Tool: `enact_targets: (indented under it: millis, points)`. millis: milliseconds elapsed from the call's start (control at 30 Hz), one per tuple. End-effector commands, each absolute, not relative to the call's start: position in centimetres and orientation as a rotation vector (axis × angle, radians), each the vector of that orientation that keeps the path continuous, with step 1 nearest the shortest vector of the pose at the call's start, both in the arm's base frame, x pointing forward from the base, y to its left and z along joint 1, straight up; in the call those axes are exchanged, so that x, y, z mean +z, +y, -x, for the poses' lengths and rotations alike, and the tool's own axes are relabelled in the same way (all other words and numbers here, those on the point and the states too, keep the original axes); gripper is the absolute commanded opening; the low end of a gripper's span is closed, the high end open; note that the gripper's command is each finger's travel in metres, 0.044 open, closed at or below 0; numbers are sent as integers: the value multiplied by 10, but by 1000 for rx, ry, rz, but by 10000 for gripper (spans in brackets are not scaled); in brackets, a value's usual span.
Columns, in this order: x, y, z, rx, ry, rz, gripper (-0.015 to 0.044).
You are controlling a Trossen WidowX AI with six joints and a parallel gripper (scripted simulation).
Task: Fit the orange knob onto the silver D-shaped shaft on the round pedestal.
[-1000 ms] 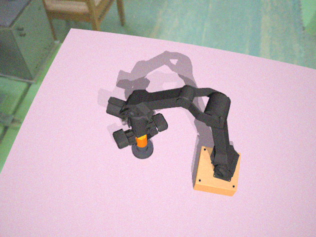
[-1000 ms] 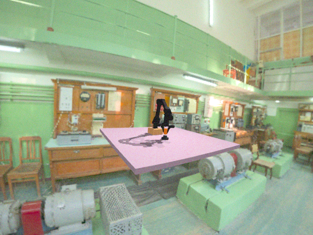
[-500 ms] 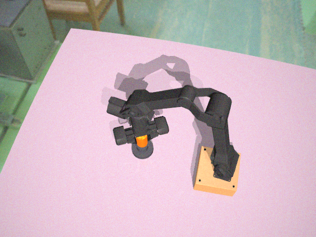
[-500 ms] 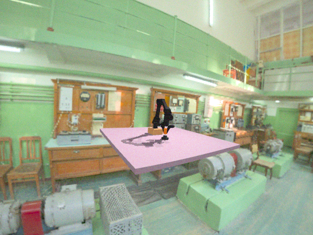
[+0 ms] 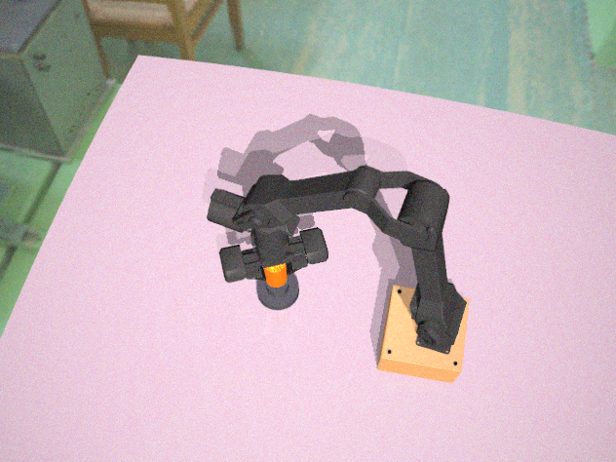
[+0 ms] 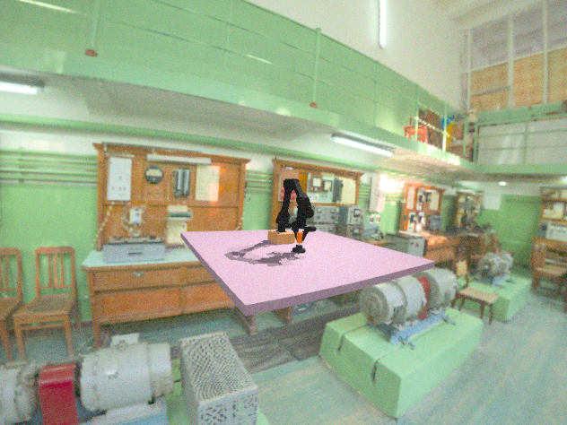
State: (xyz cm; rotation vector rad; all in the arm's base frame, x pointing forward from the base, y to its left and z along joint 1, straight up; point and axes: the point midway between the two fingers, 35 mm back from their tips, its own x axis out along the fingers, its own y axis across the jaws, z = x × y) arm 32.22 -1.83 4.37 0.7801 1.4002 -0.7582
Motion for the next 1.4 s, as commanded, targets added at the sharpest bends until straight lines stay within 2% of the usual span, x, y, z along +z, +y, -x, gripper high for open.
enact_targets:
  millis: [0,767,1000,1367]
  points:
    - [43,-19,-323,-760,1396,-785,0]
    - [48,-18,-321,-760,1396,-785,0]
    - [47,-18,-323,-908,1334,-939,0]
    - [44,-18,-322,-916,1330,-947,0]
